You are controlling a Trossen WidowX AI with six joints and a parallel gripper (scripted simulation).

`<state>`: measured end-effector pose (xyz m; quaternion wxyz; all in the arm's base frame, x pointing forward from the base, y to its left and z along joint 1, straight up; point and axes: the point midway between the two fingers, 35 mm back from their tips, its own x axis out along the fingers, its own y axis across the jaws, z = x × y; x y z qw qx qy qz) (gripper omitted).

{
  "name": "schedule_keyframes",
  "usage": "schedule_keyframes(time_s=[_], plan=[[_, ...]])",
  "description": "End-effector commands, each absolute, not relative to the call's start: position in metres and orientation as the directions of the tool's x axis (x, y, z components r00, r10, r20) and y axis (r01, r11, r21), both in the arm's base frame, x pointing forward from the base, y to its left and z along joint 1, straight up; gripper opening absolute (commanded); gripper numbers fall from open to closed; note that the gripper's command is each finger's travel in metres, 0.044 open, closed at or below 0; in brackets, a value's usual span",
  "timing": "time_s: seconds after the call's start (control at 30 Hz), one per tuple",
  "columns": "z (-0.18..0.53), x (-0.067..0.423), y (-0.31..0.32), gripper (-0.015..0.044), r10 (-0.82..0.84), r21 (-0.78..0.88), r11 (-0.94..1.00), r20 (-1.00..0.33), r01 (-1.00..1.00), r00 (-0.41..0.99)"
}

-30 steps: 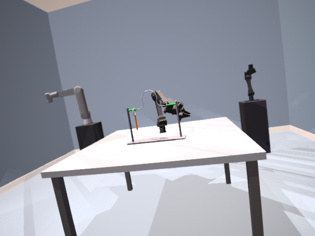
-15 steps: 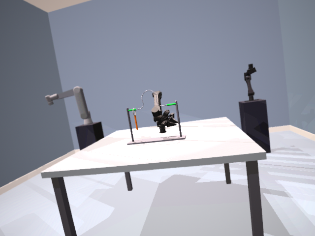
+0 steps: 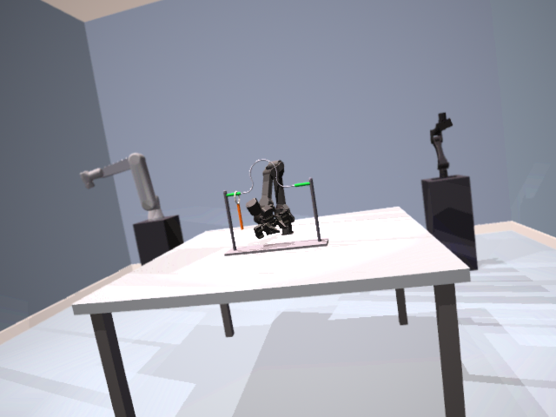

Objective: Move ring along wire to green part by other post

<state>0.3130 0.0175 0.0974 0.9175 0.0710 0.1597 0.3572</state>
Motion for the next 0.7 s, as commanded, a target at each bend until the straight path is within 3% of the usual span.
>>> schedule_keyframes(time_s=[0.0,0.27,0.67], plan=[[0.089,0.308,-0.010,0.0160,0.612,0.256,0.788,-0.229,-0.560,0.757],[0.081,0.286,-0.070,0.0160,0.426,0.219,0.896,-0.188,-0.385,0.885],[0.077,0.229,-0.133,0.0160,0.119,0.035,0.993,-0.114,-0.115,0.986]])
